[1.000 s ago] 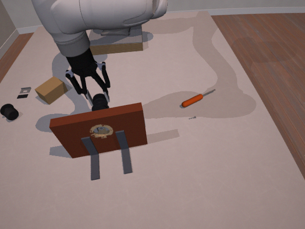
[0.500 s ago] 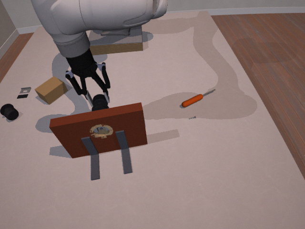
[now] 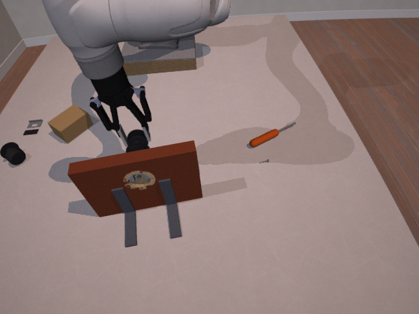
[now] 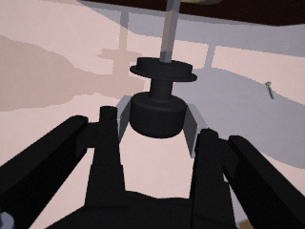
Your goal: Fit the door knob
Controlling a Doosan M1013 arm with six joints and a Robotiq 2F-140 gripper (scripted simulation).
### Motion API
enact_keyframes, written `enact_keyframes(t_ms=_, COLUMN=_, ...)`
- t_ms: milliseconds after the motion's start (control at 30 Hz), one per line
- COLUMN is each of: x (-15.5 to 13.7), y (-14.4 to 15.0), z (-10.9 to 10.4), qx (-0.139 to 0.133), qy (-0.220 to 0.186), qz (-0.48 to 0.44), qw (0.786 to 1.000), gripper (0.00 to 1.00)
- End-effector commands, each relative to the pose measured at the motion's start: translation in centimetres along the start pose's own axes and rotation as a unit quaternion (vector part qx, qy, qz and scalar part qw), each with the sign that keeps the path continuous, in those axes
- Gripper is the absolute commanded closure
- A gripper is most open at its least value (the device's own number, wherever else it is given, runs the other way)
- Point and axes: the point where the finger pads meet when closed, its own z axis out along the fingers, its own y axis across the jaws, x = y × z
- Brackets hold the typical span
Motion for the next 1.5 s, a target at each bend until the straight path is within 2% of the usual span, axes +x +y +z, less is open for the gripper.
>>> enact_keyframes(t_ms=0, x=0.11, y=-0.19, z=-0.10, qx=0.001, qy=-0.002, qz=0.001, qw=1.000, gripper=0.58)
enact_keyframes(t_ms=1467, x=1.08, y=-0.22, z=-0.17, qx=0.002, qy=-0.002, qz=0.001, qw=1.000, gripper=0.58)
